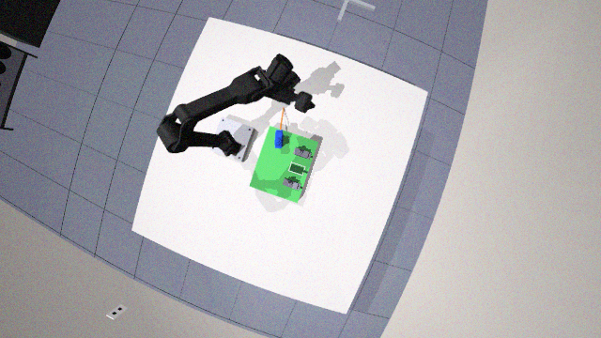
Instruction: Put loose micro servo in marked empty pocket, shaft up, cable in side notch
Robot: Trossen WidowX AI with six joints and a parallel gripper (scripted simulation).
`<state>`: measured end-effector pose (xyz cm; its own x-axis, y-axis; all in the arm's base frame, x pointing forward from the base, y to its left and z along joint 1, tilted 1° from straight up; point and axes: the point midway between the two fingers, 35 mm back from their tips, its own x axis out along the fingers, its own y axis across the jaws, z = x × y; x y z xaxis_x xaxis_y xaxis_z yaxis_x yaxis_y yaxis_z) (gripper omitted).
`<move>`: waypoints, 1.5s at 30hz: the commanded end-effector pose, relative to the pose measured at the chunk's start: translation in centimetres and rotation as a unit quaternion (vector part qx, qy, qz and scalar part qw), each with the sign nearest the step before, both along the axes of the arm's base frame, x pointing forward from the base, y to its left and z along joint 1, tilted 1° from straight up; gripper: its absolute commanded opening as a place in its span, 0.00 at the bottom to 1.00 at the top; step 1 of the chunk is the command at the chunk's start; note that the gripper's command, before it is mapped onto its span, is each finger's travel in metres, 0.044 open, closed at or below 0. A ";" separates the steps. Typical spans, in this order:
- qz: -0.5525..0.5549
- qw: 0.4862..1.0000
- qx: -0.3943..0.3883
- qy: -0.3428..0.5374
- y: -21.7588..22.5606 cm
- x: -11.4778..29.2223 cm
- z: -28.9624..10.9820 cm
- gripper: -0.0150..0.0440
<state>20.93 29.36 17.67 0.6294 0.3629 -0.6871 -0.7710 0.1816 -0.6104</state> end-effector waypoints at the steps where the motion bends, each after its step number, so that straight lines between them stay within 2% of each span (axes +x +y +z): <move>1: 0.023 0.998 -0.050 0.019 -1.5 0.4 -0.8 1.00; 12: 0.101 0.970 -0.191 0.109 -7.2 0.3 -2.9 1.00; 20: 0.168 0.931 -0.256 0.197 -11.4 -1.1 -3.6 1.00; 27: 0.223 0.895 -0.276 0.271 -14.3 -2.9 -3.4 1.00; 45: 0.224 0.894 -0.276 0.272 -14.3 -2.8 -6.4 1.00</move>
